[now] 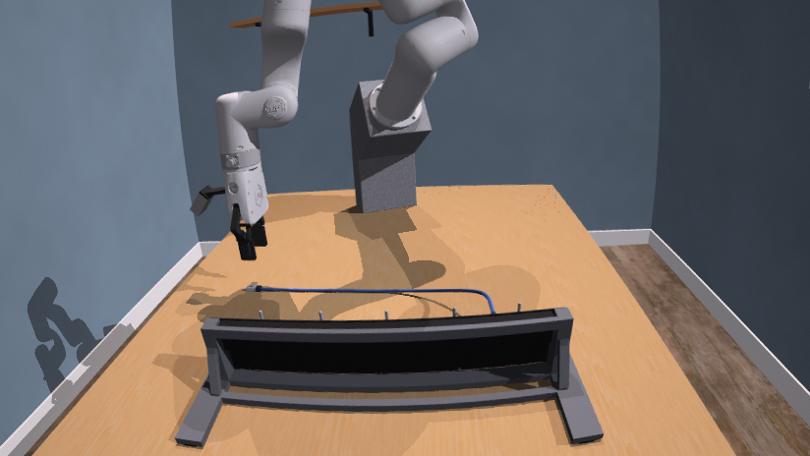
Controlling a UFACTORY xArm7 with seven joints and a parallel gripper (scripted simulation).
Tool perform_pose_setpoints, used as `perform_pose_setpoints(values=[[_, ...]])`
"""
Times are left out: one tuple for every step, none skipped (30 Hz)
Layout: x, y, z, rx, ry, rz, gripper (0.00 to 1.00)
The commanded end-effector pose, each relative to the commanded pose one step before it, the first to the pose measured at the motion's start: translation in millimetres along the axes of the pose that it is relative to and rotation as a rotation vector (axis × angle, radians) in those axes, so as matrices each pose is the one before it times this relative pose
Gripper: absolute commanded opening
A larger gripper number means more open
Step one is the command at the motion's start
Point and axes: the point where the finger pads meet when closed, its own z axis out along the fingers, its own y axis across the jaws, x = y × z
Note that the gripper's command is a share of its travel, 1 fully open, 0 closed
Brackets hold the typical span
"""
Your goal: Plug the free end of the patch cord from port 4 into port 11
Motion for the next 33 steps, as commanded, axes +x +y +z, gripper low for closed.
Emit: perform_pose_setpoints(values=[[1.04, -0.14, -0.56, 0.00095, 0.00218, 0.00074, 0.00], [0.01, -0.01, -0.01, 0.00000, 0.00003, -0.00001, 0.00], [0.02, -0.01, -0.01, 0.00001, 0.00004, -0.00001, 0.00], [0.02, -0.01, -0.02, 0.00001, 0.00005, -0.00001, 0.00], [0.02, -0.01, -0.02, 0.00001, 0.00005, -0.00001, 0.00], [0.02, -0.01, -0.02, 0.00001, 0.00006, -0.00001, 0.00], [0.00, 0.00, 0.00, 0.00000, 0.00000, 0.00000, 0.00], [0.00, 0.00, 0.00, 0.00000, 0.00000, 0.00000, 0.00], [0.02, -0.01, -0.02, 0.00001, 0.00005, -0.00002, 0.00], [0.02, -0.01, -0.02, 0.00001, 0.00005, -0.00002, 0.00], [0.02, -0.01, -0.02, 0.00000, 0.00005, -0.00002, 0.00], [0.02, -0.01, -0.02, 0.00001, 0.00005, -0.00001, 0.00], [0.02, -0.01, -0.01, 0.00001, 0.00005, -0.00001, 0.00], [0.02, -0.01, -0.01, 0.00001, 0.00005, -0.00001, 0.00], [0.02, -0.01, -0.01, 0.00000, 0.00004, -0.00001, 0.00], [0.02, -0.01, -0.01, 0.00000, 0.00004, -0.00001, 0.00], [0.01, -0.01, -0.01, 0.00000, 0.00004, -0.00001, 0.00], [0.01, -0.01, -0.01, 0.00000, 0.00003, -0.00001, 0.00], [0.01, -0.01, -0.01, 0.00000, 0.00003, -0.00001, 0.00], [0.01, -0.01, -0.01, 0.00000, 0.00003, -0.00001, 0.00], [0.01, -0.01, -0.01, 0.00000, 0.00003, -0.00001, 0.00], [0.01, -0.01, -0.01, 0.00000, 0.00002, -0.00001, 0.00], [0.01, 0.00, -0.01, 0.00000, 0.00002, -0.00001, 0.00], [0.00, 0.00, 0.00, 0.00000, 0.00000, 0.00000, 0.00], [0.00, 0.00, 0.00, 0.00000, 0.00000, 0.00000, 0.00], [0.00, 0.00, 0.00, 0.00000, 0.00000, 0.00000, 0.00], [0.00, 0.00, 0.00, 0.00000, 0.00000, 0.00000, 0.00], [0.00, 0.00, 0.00, 0.00000, 0.00000, 0.00000, 0.00], [0.00, 0.00, 0.00, 0.00000, 0.00000, 0.00000, 0.00], [-0.03, -0.02, 0.03, 0.00014, 0.00010, -0.00048, 0.00], [-0.17, -0.16, 0.17, 0.00094, 0.00068, -0.00321, 0.00], [-0.43, -0.41, 0.42, 0.00240, 0.00174, -0.00820, 0.00], [-0.80, -0.76, 0.76, 0.00441, 0.00318, -0.01498, 0.00]])
